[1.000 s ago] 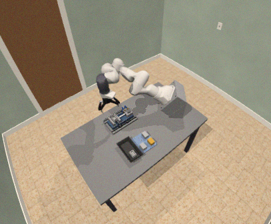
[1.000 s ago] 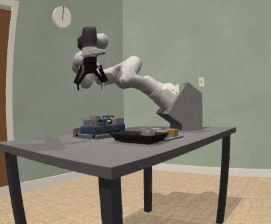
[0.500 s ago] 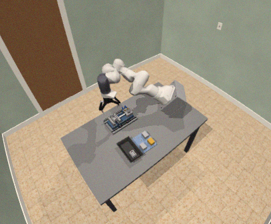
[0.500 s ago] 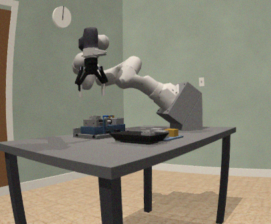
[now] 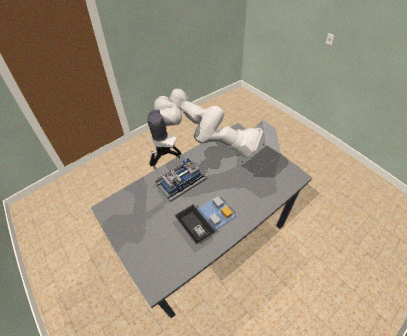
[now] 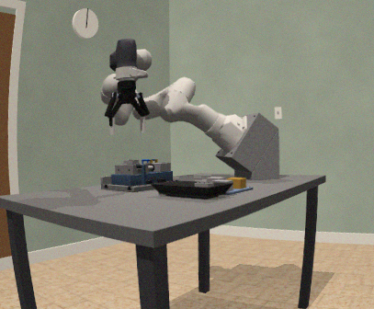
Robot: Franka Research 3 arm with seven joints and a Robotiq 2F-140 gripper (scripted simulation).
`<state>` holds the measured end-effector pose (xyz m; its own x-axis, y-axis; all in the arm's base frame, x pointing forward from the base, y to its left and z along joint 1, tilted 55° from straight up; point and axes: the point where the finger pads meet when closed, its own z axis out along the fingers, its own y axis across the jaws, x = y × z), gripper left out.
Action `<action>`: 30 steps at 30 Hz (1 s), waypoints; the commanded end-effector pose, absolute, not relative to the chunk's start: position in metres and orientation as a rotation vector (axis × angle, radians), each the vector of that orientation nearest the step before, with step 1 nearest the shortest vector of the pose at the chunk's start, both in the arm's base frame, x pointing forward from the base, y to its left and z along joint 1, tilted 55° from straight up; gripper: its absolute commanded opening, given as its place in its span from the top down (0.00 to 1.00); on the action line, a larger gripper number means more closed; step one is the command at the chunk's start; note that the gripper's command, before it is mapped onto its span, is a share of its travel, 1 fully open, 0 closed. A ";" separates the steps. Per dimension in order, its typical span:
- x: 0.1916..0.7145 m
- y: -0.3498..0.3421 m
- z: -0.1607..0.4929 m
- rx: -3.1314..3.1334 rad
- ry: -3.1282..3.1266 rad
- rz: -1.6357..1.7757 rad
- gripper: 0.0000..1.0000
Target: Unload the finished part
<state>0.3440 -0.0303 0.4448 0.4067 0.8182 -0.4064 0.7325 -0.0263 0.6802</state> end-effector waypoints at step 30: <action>0.343 -0.035 0.440 1.704 1.415 0.082 0.00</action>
